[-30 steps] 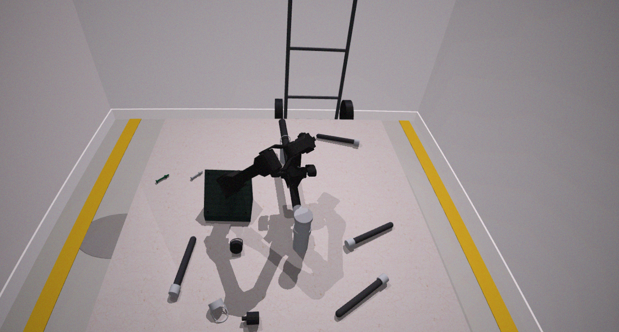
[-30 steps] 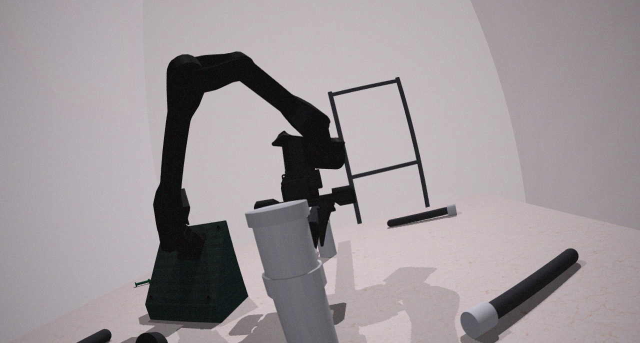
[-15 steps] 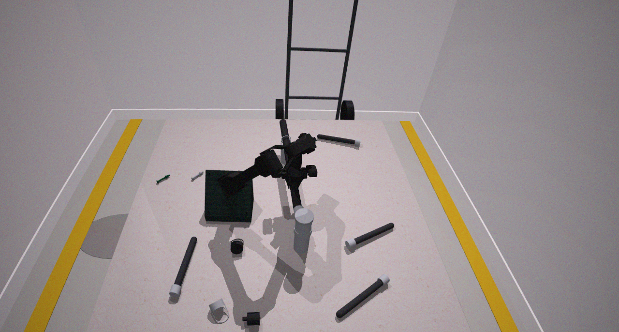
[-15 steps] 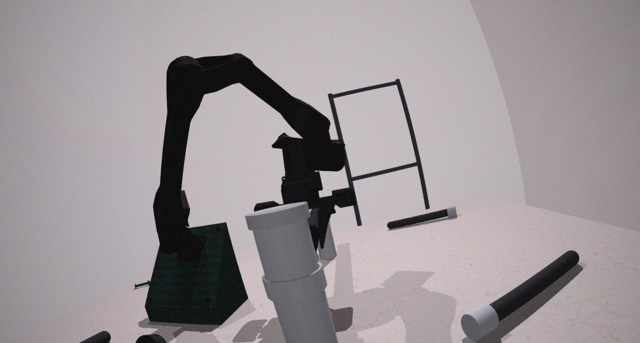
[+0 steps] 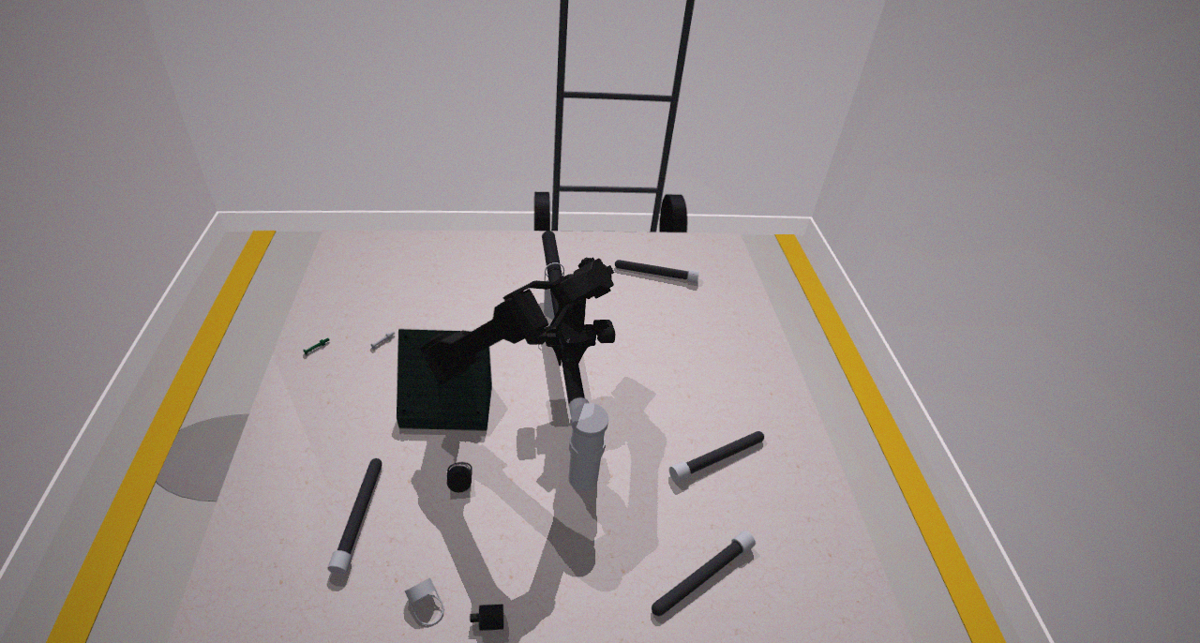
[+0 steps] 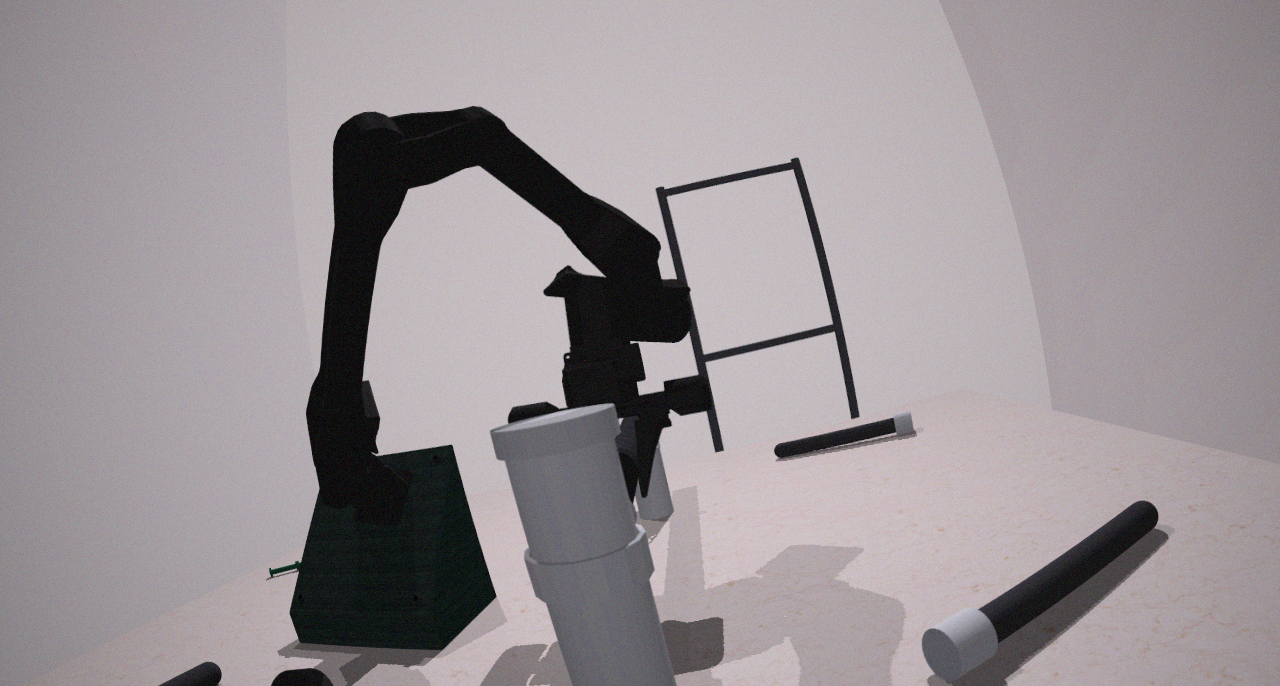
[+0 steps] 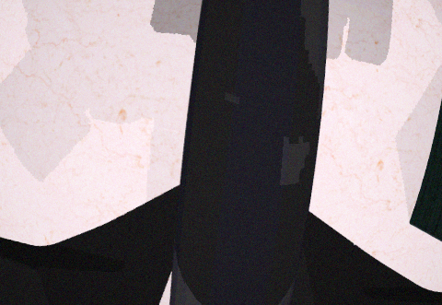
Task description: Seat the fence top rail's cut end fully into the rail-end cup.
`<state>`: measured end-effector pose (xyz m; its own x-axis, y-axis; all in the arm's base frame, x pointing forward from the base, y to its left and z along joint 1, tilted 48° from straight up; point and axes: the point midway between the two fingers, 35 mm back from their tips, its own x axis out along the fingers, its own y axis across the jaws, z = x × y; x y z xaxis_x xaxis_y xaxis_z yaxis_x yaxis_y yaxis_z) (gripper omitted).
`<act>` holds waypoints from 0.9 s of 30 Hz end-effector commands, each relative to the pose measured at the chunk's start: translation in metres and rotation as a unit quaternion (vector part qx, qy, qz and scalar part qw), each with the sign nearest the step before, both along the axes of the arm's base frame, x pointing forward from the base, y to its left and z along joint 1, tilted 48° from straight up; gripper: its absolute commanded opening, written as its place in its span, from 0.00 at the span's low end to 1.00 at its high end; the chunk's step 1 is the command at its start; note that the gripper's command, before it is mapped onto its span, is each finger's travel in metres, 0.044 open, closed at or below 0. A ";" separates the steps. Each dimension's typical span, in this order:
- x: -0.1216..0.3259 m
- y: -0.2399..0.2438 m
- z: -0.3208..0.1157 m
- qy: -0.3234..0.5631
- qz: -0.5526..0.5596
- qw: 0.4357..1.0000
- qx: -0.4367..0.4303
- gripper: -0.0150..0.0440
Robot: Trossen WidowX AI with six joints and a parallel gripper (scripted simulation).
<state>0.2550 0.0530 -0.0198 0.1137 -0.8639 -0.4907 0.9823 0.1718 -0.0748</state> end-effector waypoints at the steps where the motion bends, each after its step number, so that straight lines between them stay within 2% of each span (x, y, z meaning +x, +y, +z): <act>1: 0.000 0.000 0.001 0.000 0.001 1.000 -0.002 0.25; 27: 0.001 0.000 0.004 0.000 0.002 1.000 -0.005 0.25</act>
<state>0.2556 0.0533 -0.0183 0.1107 -0.8652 -0.4890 0.9823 0.1702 -0.0788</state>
